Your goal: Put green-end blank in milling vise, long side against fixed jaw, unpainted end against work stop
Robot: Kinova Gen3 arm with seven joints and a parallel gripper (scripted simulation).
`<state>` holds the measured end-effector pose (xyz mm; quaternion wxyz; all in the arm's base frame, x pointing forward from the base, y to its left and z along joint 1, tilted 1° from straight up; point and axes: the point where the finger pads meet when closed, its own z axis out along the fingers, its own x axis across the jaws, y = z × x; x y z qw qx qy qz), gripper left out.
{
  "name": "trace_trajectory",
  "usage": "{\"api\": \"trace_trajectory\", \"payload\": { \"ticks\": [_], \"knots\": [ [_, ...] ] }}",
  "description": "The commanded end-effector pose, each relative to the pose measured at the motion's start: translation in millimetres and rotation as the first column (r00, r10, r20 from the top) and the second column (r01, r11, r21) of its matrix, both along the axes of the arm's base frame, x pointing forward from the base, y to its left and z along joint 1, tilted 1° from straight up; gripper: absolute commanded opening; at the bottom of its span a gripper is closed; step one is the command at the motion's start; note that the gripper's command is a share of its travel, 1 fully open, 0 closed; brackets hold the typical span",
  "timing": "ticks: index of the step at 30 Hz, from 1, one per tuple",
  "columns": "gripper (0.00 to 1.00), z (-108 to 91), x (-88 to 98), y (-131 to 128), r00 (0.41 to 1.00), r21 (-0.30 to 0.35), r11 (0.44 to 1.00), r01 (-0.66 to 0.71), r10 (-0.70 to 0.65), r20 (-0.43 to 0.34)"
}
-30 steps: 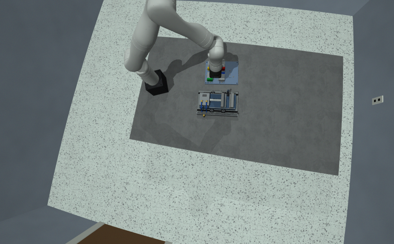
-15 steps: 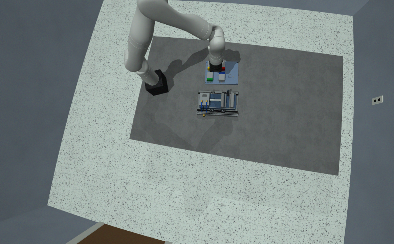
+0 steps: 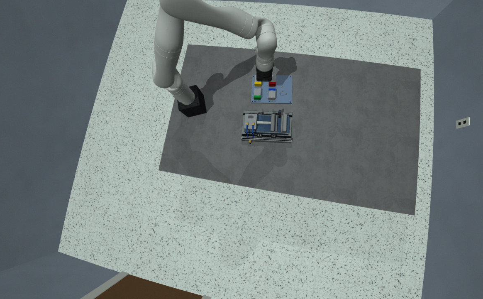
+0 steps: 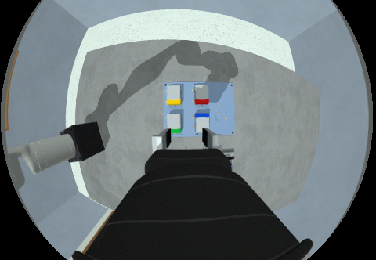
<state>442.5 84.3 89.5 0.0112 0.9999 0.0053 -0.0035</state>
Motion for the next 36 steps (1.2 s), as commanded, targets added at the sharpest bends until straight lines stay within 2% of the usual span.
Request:
{"api": "trace_trajectory", "payload": {
  "ticks": [1,2,16,19,33,36],
  "knots": [
    [1.0,7.2,3.3,4,1.0,0.003,1.0,-0.007,0.007,0.014],
    [1.0,6.0,1.4,4,1.0,0.001,1.0,-0.002,0.002,0.005],
    [1.0,53.0,3.4,32,1.0,0.003,1.0,-0.007,0.007,0.014],
    [1.0,51.7,1.7,31,1.0,0.001,1.0,-0.002,0.002,0.005],
    [1.0,98.3,5.6,59,1.0,0.003,1.0,-0.007,0.007,0.014],
    [1.0,94.7,4.1,56,1.0,0.001,1.0,-0.002,0.002,0.007]
  ]
}}
